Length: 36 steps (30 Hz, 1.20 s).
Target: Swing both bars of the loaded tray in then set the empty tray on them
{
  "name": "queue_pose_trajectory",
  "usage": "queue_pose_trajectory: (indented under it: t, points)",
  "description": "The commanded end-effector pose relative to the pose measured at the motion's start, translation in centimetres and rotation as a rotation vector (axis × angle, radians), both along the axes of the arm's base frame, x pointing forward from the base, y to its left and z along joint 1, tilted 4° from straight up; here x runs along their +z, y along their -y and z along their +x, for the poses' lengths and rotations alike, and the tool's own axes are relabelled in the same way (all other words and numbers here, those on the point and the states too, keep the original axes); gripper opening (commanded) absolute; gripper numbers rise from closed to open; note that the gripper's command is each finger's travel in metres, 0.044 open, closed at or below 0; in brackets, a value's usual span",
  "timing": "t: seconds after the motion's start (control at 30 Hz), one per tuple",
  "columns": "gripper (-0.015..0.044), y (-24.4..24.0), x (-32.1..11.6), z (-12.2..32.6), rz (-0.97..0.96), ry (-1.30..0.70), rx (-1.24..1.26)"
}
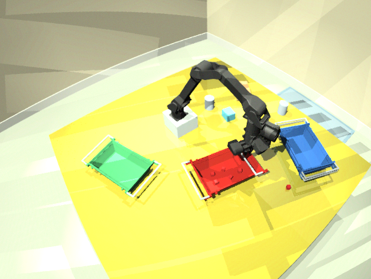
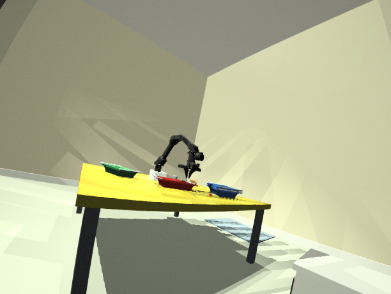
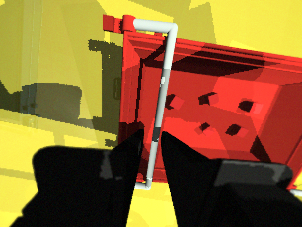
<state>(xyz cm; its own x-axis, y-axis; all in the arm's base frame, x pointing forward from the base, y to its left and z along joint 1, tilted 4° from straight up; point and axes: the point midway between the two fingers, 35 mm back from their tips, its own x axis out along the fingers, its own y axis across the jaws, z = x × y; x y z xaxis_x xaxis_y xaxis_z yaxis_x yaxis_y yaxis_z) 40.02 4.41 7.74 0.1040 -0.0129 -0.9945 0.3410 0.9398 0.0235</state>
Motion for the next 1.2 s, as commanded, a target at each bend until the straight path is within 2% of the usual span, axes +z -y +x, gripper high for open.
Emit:
queue_pose_trajectory:
  t: [0.0, 0.3, 0.4, 0.43, 0.67, 1.03, 1.17]
  points:
    - [0.0083, -0.1, 2.0, 0.3, 0.001, 0.008, 0.0]
    - [0.0083, -0.1, 13.8, -1.5, 0.003, 0.031, 0.004]
    - [0.0083, -0.1, 14.7, -1.9, 0.003, 0.033, 0.004]
    - [0.0083, 0.1, 11.2, -0.6, 0.003, 0.025, 0.006]
    - [0.0083, 9.9, 7.4, -1.0, -0.009, 0.012, 0.004]
    - [0.0083, 24.0, 0.8, -8.2, -0.018, -0.006, 0.0]
    - [0.0083, 25.0, 0.2, -9.2, -0.019, -0.007, -0.001]
